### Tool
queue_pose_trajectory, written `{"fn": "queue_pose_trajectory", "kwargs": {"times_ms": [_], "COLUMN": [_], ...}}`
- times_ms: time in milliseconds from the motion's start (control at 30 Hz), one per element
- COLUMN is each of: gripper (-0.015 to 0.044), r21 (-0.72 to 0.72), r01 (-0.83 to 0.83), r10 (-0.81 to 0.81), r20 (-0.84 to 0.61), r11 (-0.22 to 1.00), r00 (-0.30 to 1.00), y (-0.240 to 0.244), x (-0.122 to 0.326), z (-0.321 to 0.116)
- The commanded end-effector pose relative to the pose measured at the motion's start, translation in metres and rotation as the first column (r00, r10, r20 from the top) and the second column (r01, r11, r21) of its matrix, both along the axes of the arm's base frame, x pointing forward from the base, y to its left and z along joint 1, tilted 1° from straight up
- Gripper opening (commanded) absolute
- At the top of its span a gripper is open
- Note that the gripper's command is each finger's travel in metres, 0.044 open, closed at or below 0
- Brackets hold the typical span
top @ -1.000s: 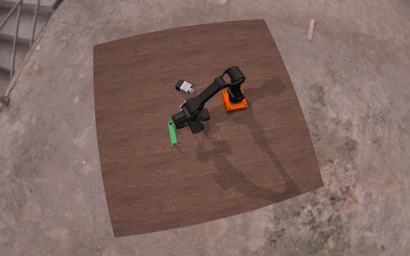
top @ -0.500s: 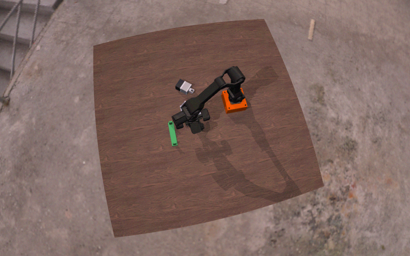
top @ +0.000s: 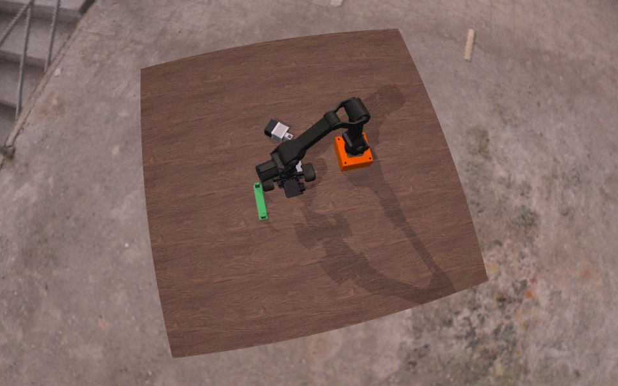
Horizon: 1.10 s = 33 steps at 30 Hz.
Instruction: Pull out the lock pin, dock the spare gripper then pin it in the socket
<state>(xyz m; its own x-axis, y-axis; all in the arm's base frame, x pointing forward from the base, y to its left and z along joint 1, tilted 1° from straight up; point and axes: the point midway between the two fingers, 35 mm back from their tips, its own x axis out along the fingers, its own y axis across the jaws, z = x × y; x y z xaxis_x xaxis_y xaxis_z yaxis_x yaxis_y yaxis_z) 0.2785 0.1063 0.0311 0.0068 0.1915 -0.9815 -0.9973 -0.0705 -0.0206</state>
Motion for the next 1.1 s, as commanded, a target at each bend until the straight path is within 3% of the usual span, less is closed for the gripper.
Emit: {"fn": "queue_pose_trajectory", "kwargs": {"times_ms": [0,1067], "gripper": [0.0000,0.0000], "r21": [0.040,0.055], "r01": [0.004,0.006], "r10": [-0.004,-0.005], "r20": [-0.004,-0.009], "r11": [0.999,0.998], "r00": [1.000,1.000], "y": [0.004,0.025], "x": [-0.001,0.001], "z": [0.002,0.009]}}
